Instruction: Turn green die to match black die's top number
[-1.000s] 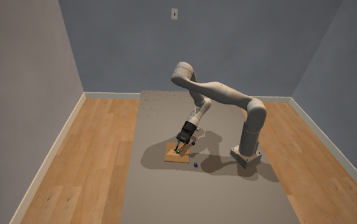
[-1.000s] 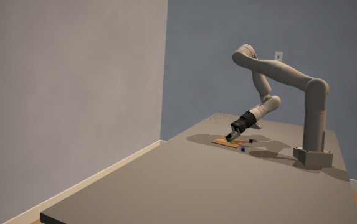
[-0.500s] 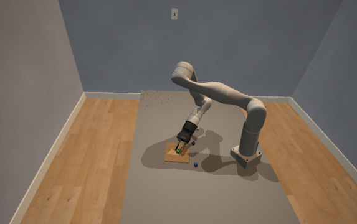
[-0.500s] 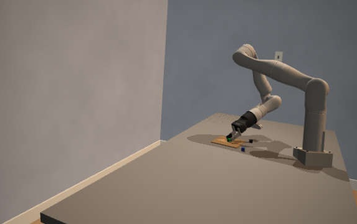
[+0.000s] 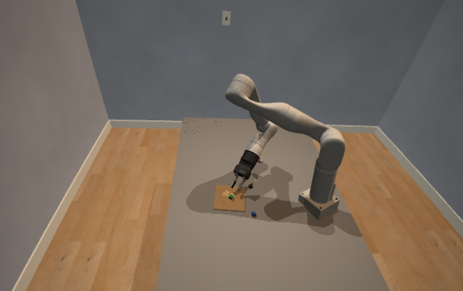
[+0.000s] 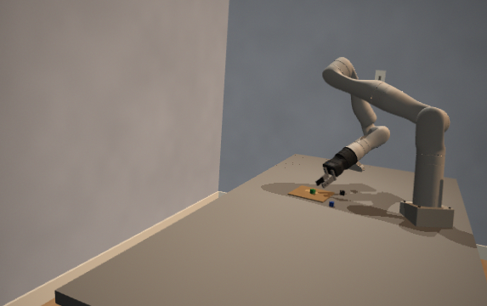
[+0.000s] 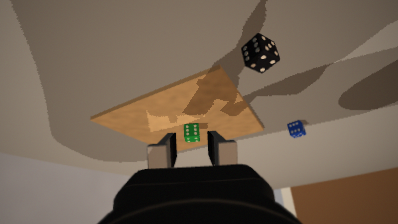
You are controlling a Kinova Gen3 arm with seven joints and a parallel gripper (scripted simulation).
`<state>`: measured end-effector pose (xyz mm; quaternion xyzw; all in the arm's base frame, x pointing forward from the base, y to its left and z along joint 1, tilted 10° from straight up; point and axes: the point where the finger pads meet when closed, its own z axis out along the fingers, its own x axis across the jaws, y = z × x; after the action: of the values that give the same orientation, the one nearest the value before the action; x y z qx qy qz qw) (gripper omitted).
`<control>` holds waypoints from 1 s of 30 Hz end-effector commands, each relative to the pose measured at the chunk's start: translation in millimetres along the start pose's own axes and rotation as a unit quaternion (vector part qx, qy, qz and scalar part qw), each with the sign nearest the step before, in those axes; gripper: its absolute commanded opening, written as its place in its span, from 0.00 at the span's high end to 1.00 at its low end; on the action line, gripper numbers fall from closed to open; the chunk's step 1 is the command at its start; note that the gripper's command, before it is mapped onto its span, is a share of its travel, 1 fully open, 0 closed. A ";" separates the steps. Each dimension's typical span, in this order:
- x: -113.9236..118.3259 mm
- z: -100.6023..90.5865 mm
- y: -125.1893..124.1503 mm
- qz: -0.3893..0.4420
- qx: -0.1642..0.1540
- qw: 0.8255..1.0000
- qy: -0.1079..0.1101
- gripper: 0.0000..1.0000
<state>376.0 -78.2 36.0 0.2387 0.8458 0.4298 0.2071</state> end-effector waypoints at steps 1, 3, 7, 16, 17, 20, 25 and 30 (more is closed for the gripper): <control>-3.1 -6.1 3.1 -0.005 -0.004 1.000 -0.003 0.36; -3.1 -6.2 3.1 -0.005 -0.004 1.000 -0.003 0.36; -3.1 -8.1 6.6 -0.005 -0.004 1.000 -0.003 0.36; -2.8 -20.7 29.9 -0.005 -0.004 1.000 -0.003 0.36; -2.7 -22.9 34.0 -0.005 -0.004 1.000 -0.003 0.36; -2.6 -28.9 45.0 -0.005 -0.004 1.000 -0.003 0.36; -2.5 -34.3 55.0 -0.005 -0.004 1.000 -0.003 0.36; -2.4 -34.8 55.8 -0.005 -0.004 1.000 -0.003 0.36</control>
<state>371.8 -76.2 96.4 0.2361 0.8457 0.4280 0.2141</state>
